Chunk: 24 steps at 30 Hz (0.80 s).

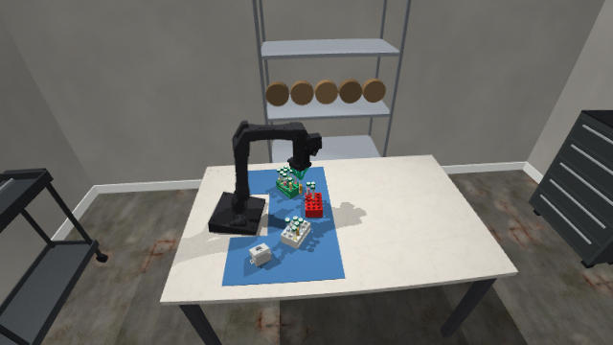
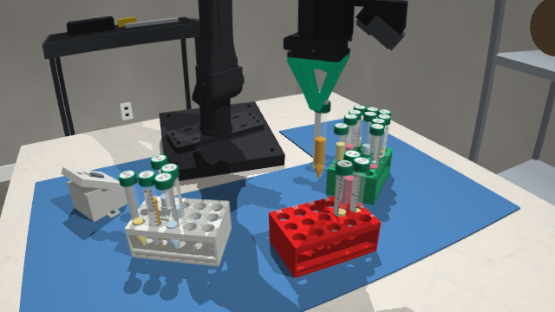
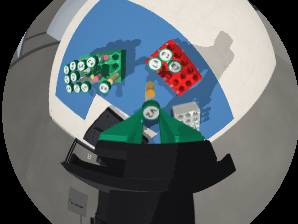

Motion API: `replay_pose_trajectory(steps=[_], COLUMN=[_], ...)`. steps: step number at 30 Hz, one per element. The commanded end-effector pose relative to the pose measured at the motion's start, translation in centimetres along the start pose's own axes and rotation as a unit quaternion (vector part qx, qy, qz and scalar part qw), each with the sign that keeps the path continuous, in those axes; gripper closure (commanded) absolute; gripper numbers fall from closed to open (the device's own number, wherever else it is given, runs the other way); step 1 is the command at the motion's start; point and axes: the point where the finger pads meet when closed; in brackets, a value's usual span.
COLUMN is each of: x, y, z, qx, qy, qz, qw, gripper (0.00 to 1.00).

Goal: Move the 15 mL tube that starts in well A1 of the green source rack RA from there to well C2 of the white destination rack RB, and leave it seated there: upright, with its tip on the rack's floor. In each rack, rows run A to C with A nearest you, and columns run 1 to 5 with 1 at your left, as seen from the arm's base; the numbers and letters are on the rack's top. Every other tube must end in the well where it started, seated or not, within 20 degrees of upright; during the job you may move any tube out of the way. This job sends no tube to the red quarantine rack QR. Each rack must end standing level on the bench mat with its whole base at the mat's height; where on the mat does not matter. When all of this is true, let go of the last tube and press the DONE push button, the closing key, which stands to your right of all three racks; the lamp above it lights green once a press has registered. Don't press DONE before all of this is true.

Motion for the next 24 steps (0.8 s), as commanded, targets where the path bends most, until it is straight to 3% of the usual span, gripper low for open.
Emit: replay_pose_trajectory(steps=[1, 24], x=[-0.2, -2.1], y=[0.7, 0.8], z=[0.4, 3.0], qx=[-0.012, -0.012], qy=[-0.001, -0.001], qz=[-0.004, -0.004], qw=[1.000, 1.000], gripper=[1.00, 1.00])
Point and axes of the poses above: the point where the finger pads meet when closed, its own y axis back along the fingers, its own x axis across the jaws, z = x × y, and after that the axes turned 9 degrees about -y, right-handed
